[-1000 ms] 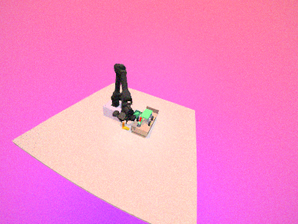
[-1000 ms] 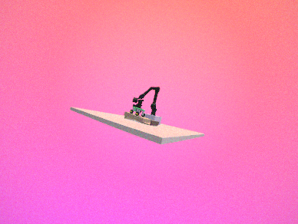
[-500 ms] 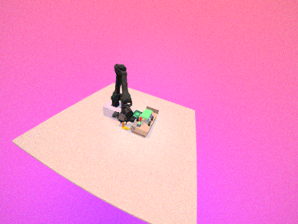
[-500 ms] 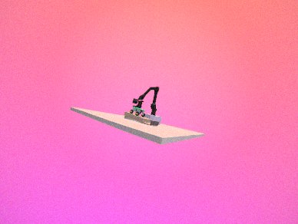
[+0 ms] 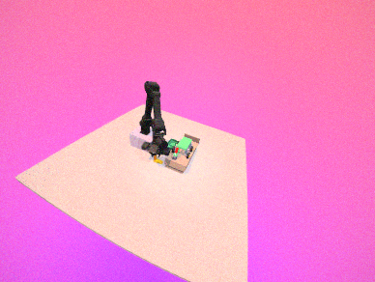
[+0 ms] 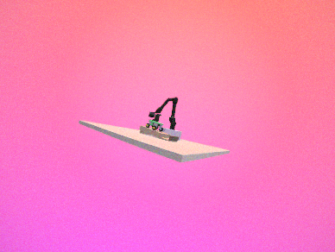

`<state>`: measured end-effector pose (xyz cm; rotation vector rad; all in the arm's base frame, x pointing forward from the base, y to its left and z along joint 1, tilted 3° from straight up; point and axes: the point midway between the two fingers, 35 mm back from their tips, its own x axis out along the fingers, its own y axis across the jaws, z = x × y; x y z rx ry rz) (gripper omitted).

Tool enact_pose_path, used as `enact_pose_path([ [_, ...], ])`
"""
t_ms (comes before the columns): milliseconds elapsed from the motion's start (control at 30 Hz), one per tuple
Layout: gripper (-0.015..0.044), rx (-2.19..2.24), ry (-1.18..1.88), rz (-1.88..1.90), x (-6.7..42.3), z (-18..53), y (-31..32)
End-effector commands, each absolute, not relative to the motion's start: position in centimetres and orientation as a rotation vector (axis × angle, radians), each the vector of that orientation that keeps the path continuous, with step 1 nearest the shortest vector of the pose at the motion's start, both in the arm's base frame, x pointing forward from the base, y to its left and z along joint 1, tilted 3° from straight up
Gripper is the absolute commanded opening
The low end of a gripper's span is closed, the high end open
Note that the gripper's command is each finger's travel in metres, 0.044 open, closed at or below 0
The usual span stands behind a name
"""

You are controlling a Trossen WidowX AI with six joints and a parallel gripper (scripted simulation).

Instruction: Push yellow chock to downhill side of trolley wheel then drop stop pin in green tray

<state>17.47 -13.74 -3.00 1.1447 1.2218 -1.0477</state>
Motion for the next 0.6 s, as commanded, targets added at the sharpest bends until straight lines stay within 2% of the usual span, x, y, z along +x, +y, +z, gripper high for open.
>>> enact_pose_path([
  [0, 0.019, 1.146, 1.235, -1.057, 17.1, -3.97, -13.46],
  [400, 0.019, 1.147, 1.235, -1.057, 17.1, -4.52, -13.43],
  [533, 0.0085, 1.146, 1.229, -1.049, 17.36, -4.31, -13.56],
  [567, 0.0078, 1.146, 1.229, -1.049, 17.36, -4.31, -13.56],
])
